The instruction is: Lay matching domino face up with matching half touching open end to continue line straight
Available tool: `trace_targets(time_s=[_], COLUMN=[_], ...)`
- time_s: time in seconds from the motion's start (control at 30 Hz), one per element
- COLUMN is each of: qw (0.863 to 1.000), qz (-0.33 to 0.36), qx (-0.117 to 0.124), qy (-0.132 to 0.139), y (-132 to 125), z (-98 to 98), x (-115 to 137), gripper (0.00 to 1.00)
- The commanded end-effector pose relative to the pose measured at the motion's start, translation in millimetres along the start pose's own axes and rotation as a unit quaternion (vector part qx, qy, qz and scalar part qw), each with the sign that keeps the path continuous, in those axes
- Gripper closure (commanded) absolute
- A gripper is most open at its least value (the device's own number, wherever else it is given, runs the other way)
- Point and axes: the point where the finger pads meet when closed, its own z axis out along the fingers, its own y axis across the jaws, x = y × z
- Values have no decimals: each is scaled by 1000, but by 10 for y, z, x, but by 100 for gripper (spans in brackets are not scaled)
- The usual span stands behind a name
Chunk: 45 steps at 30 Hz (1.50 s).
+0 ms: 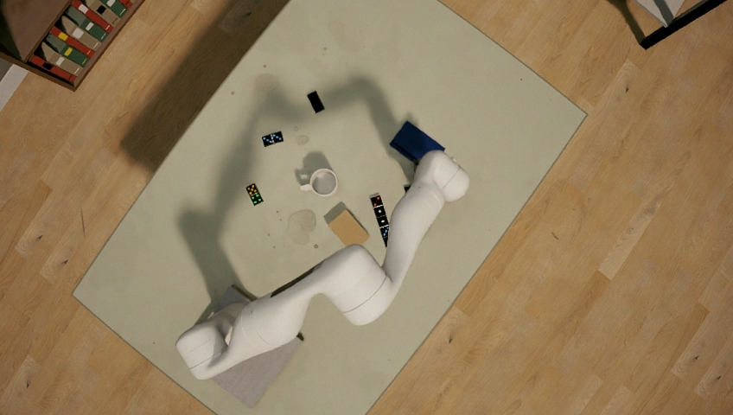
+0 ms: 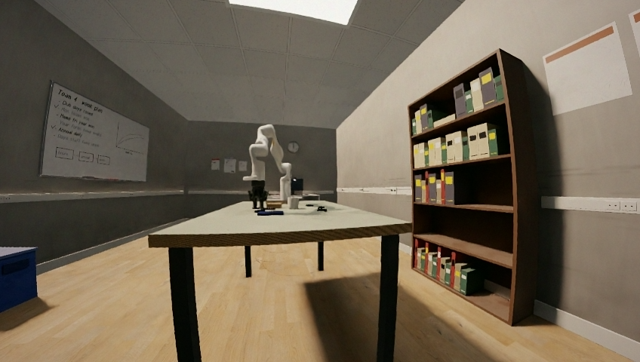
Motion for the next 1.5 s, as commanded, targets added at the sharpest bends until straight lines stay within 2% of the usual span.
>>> trace_targets(time_s=[0.0, 0.47, 0.57, 0.7, 0.8, 1.1, 1.47], qw=[1000, 1000, 1000, 998, 998, 998, 998], qz=[0, 0, 1, 1, 0, 0, 0], qx=[0, 0, -2, -1, 0, 0, 0], qy=[1, -1, -18, -56, -68, -68, -69], y=[-3, -2, 3, 3, 1, 1, -1], z=[-13, -16, -47, -123, -151, -134, -3], x=[7, 9, 21, 20, 14, 14, 20], gripper=[51, 51, 51, 51, 51, 51, 51])
